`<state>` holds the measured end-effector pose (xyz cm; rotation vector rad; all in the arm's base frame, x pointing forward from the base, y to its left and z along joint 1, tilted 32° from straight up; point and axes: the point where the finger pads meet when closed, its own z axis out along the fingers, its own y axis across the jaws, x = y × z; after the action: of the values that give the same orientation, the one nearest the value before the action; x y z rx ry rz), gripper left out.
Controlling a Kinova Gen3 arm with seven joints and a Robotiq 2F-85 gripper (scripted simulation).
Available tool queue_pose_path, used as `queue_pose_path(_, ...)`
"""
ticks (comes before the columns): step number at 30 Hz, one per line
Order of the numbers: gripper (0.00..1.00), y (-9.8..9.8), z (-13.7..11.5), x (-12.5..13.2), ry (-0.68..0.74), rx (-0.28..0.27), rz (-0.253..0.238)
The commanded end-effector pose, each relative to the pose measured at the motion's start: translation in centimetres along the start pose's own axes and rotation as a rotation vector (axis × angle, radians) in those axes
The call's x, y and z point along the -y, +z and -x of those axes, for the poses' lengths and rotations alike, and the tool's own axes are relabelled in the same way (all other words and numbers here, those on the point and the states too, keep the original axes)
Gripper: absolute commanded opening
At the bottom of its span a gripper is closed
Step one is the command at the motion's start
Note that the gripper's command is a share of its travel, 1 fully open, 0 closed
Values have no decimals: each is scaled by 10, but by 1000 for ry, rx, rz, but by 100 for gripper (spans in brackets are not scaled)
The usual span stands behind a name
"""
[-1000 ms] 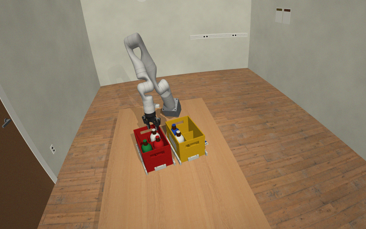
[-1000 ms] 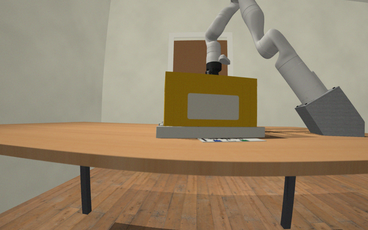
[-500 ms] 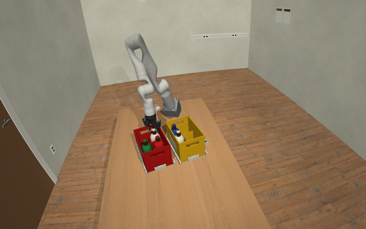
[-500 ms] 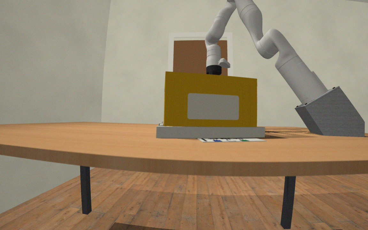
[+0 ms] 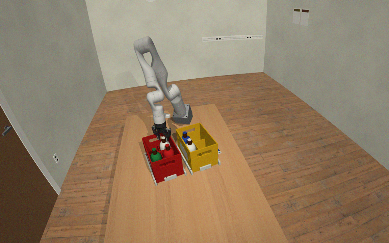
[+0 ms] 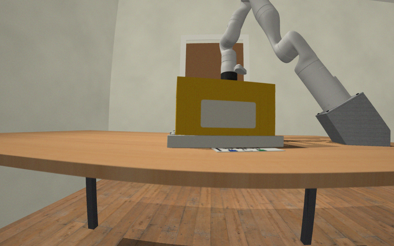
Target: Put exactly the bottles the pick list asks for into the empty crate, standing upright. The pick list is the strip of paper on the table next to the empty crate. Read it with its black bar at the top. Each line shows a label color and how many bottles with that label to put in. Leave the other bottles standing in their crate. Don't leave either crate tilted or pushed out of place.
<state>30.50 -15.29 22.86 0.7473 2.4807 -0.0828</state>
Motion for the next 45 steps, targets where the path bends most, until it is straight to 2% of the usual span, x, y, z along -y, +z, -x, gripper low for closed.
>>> queue_pose_path(1,67,0,0,0,0,1,0)
queue_pose_path(2,67,0,0,0,0,1,0)
queue_pose_path(3,48,-4,0,0,0,1,0)
queue_pose_path(18,48,-4,0,0,0,1,0)
queue_pose_path(45,39,-4,0,0,0,1,0)
